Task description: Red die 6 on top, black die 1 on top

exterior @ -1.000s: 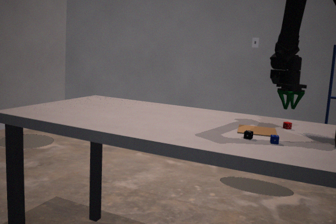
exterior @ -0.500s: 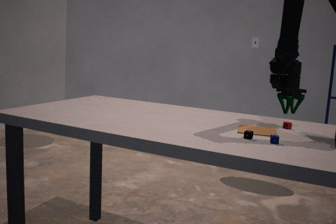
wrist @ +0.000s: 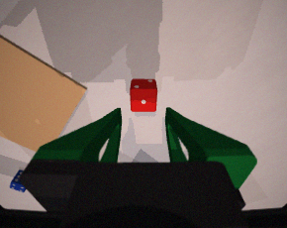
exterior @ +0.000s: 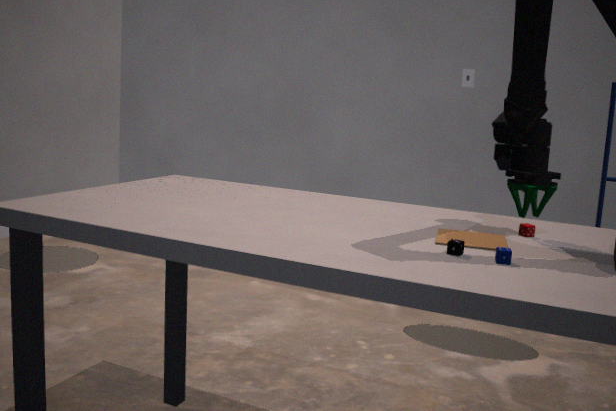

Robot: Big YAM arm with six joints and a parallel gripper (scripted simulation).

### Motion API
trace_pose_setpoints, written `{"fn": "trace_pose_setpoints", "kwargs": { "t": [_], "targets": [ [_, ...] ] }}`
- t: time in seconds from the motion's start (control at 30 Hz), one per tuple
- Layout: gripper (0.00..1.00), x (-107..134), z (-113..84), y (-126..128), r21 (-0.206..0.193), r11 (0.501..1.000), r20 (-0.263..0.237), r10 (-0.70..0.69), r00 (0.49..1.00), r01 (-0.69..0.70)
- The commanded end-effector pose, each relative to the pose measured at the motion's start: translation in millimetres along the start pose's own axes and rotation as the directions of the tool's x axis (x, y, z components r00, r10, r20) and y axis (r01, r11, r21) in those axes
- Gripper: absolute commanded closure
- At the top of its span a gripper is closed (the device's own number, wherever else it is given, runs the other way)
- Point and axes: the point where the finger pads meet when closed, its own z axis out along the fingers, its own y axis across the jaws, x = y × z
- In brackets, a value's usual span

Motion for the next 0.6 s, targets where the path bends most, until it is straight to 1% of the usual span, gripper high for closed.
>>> {"fn": "trace_pose_setpoints", "kwargs": {
  "t": [0.0, 0.07, 0.1, 0.2, 0.27, 0.37, 0.57],
  "targets": [
    [0.60, -2.9, 6.0, 0.8, 0.001, 1.000, 0.007, 0.009, 1.000, -0.009],
    [0.60, -2.9, 6.0, 0.8, 0.001, 1.000, 0.007, 0.009, 1.000, -0.009],
    [0.60, -6.1, 0.4, 1.8, -0.007, 1.000, 0.025, 0.011, 1.000, -0.011],
    [0.60, -5.6, 8.8, 1.8, 0.001, 1.000, 0.011, 0.006, 1.000, -0.006],
    [0.60, -4.5, 10.2, 1.5, 0.001, 1.000, 0.010, 0.006, 1.000, -0.007],
    [0.60, -8.5, 3.4, 2.2, -0.010, 1.000, 0.031, 0.011, 0.999, -0.011],
    [0.60, -5.7, 8.7, 1.3, -0.004, 1.000, 0.019, 0.011, 1.000, -0.011]
  ]
}}
